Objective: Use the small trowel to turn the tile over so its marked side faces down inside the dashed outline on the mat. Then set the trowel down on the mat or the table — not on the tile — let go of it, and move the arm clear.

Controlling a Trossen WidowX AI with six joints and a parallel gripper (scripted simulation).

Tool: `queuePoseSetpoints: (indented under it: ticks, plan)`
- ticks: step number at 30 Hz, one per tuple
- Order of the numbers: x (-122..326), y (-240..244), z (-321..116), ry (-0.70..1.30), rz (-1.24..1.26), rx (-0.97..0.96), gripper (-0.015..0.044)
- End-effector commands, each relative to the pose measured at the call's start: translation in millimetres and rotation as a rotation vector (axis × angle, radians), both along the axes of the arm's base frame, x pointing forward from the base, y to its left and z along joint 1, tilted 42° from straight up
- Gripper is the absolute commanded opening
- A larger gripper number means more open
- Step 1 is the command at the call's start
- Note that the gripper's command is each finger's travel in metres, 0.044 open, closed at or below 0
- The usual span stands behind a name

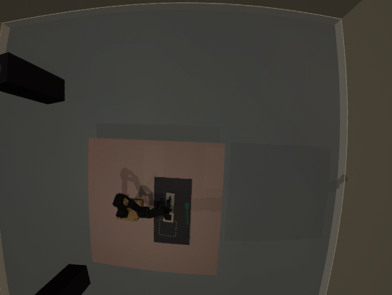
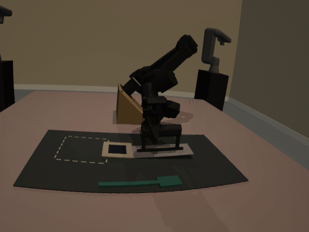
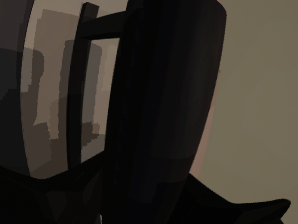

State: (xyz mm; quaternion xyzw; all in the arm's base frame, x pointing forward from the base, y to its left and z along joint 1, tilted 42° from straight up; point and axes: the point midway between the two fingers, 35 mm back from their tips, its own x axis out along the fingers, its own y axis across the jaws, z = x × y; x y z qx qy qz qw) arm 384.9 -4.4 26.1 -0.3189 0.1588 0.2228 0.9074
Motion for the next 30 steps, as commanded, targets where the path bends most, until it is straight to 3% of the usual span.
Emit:
queuePoseSetpoints:
  ticks: [1, 14, 30]
  plan:
    - [-2.5, -8.5, -6.4, 0.006, -0.013, 0.0, 0.0]
    - [-4.9, -17.0, -3.4, 0.023, -0.013, -0.081, 0.0]
    - [-16.0, -65.4, 4.8, 0.029, -0.012, -0.105, 0.0]
